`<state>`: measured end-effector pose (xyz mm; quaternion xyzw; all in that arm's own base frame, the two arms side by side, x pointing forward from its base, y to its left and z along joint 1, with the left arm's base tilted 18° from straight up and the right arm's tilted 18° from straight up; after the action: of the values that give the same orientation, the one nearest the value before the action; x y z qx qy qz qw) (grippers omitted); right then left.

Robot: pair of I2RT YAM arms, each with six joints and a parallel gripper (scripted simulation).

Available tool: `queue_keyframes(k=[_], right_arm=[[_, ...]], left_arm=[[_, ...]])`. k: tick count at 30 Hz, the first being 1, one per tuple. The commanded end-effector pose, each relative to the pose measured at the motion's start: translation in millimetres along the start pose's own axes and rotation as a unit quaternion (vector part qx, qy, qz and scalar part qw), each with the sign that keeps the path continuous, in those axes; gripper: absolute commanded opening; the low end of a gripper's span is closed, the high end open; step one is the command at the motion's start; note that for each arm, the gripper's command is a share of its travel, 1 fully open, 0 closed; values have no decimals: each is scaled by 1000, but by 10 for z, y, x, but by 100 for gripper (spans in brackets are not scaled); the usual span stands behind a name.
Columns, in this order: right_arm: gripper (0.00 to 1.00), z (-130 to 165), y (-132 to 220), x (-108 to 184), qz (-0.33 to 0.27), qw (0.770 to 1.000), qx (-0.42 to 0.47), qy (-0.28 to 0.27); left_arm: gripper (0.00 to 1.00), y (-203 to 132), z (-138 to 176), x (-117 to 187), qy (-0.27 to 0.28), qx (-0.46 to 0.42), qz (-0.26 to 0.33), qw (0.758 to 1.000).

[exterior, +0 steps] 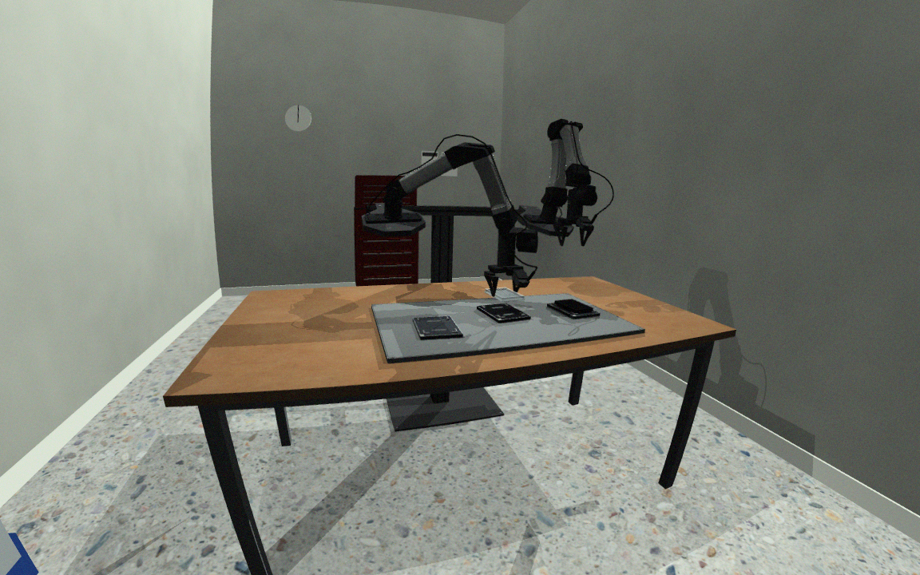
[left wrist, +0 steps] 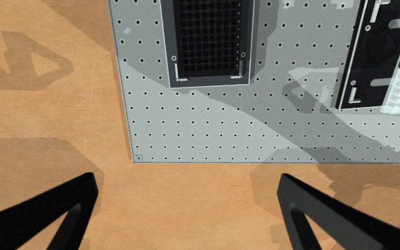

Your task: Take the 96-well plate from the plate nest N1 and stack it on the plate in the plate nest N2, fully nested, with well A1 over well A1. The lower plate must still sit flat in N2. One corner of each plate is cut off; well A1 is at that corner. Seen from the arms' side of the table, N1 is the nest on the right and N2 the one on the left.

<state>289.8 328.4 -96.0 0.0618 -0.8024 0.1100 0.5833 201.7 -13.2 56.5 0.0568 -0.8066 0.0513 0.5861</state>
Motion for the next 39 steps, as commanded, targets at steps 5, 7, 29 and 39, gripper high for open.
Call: queue_keyframes(k=[5,7,29,39], right_arm=[[0,-11,0,-188,-3,1000,-1,4],[0,-15,-4,-223,-3,1000,-1,4],[0,35,3,-482,1,1000,3,10],[0,32,-4,-484,1,1000,2,11]], left_arm=[[100,4,-5,14,-1,2,-1,1000],[100,4,-5,14,-1,2,-1,1000],[100,4,-5,14,-1,2,-1,1000],[100,4,-5,14,-1,2,-1,1000]])
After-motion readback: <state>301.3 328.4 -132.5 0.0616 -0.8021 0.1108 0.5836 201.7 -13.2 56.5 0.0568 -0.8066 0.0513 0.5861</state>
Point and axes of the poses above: on each arm, the point where the finger pads meet when closed, its own x axis back along the fingers, its own y axis across the jaws, z = x × y, the point moved 6 cm from there along x, back along the fingers, and after that the axes turned 10 degrees about x, right-handed, at the moved point
